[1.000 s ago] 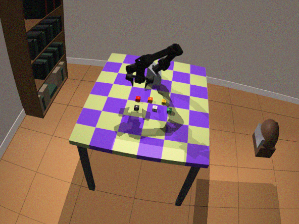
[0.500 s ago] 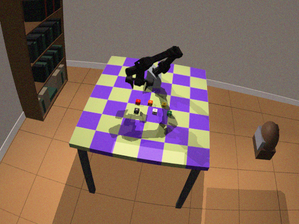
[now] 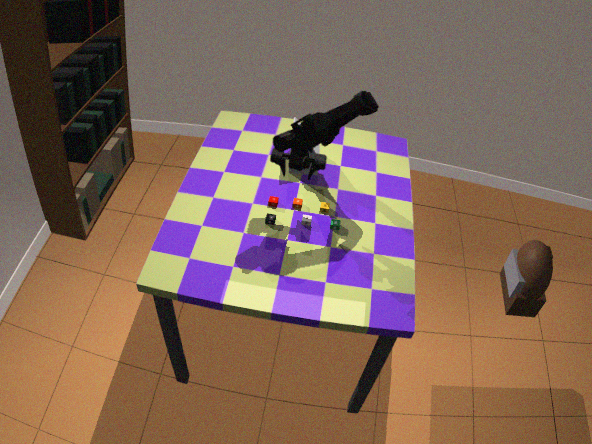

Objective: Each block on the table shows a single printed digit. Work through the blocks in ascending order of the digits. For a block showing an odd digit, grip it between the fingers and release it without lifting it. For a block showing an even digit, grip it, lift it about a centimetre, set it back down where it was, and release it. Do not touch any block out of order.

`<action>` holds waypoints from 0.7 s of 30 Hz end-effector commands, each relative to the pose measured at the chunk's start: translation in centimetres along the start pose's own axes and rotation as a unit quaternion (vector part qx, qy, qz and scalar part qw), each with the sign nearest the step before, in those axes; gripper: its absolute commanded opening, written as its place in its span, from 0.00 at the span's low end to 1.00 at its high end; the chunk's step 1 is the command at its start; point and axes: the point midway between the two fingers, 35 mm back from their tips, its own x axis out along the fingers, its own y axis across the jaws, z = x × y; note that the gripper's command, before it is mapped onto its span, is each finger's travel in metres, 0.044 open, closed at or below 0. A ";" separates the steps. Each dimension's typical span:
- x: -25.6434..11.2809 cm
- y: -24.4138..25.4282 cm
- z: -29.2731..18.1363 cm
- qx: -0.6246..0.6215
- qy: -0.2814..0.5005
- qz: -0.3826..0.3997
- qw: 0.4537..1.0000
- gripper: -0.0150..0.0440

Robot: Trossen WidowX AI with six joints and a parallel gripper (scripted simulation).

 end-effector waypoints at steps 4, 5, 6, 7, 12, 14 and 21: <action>0.2 0.7 -0.6 0.008 0.001 0.004 1.000 0.93; 0.2 0.7 -0.6 0.008 0.001 0.004 1.000 0.93; 0.2 0.7 -0.6 0.008 0.001 0.004 1.000 0.93; 0.2 0.7 -0.6 0.008 0.001 0.004 1.000 0.93; 0.2 0.7 -0.6 0.008 0.001 0.004 1.000 0.93; 0.2 0.7 -0.6 0.008 0.001 0.004 1.000 0.93; 0.1 1.8 -0.3 0.008 0.001 0.003 1.000 0.93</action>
